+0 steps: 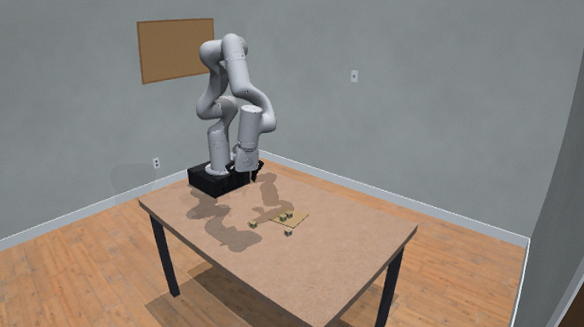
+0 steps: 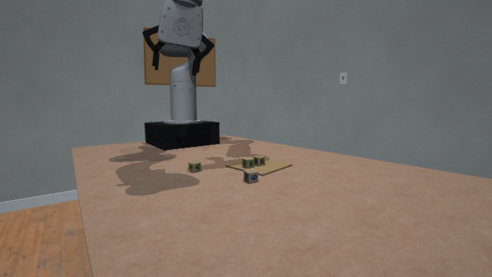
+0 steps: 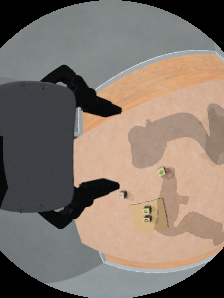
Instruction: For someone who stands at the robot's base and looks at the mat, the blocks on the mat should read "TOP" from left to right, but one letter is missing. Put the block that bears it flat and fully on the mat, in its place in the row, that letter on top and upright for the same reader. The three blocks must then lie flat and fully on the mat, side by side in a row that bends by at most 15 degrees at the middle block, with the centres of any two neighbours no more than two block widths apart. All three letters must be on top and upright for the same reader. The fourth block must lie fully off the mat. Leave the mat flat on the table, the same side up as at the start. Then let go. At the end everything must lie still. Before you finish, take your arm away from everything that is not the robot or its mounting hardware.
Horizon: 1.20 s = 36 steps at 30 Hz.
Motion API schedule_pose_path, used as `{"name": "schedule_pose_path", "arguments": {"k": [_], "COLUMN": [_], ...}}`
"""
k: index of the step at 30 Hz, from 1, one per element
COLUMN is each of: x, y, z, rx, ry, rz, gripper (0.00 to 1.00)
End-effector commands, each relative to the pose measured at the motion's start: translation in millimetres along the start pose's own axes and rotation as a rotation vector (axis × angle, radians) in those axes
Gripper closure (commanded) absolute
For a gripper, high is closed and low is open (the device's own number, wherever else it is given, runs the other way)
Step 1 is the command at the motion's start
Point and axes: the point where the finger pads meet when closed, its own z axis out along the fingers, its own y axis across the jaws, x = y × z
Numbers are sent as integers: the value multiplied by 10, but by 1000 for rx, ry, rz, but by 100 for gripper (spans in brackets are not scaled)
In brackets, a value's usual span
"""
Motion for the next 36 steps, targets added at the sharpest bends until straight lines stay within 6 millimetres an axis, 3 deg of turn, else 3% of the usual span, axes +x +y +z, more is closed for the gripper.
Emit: {"name": "schedule_pose_path", "arguments": {"k": [1,19,22,32,34,35,36], "x": [-7,-19,-122,-194,-194,-187,-183], "y": [-2,33,399,1096,1096,1307,1367], "z": [-10,4,150,420,420,501,524], "rx": [0,0,0,5,5,8,9], "ry": [-2,9,117,310,310,366,382], "rz": [0,-5,-60,-158,-158,-188,-196], "gripper": [0,0,0,0,0,0,0]}}
